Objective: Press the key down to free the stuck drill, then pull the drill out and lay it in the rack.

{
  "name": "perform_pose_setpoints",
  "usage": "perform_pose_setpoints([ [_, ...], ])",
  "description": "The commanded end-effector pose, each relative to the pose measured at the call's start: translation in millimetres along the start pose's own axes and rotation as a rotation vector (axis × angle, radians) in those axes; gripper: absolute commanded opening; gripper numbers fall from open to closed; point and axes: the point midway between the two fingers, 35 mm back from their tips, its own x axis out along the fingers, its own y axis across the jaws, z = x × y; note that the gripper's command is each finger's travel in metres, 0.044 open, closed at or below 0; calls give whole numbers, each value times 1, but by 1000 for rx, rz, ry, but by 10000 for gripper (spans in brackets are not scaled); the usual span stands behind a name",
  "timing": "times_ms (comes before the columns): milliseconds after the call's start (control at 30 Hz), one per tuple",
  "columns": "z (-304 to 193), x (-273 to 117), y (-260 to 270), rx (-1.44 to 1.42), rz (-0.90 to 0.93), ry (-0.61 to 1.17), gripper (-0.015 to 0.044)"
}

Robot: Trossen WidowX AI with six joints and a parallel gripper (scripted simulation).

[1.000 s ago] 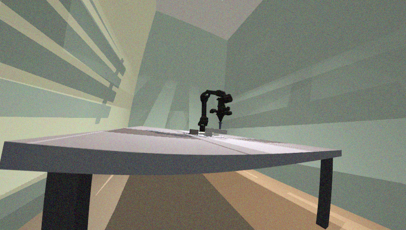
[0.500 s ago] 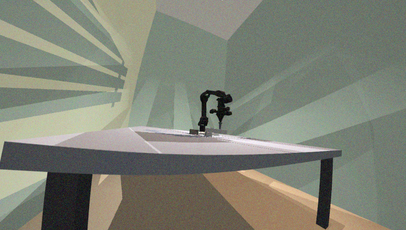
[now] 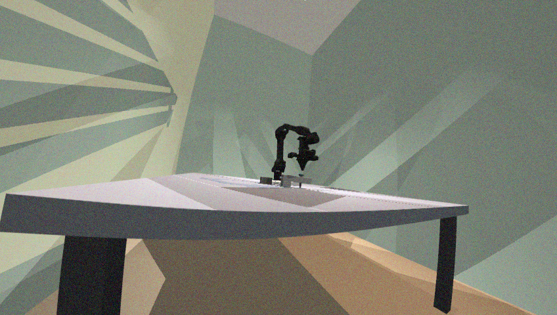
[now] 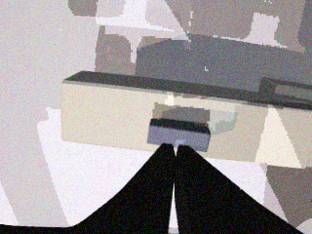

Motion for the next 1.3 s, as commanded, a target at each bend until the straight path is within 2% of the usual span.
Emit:
perform_pose_setpoints([
  [0,-4,4,0,-5,-15,51,79],
  [267,3,-67,-1,-5,-15,51,289],
  [400,3,-68,-1,-5,-15,51,394],
  [467,7,-58,-5,-52,-10,35,440],
  [900,15,-3,-101,-897,2,42,440],
  [1267,7,20,-140,-1297,8,55,440],
])
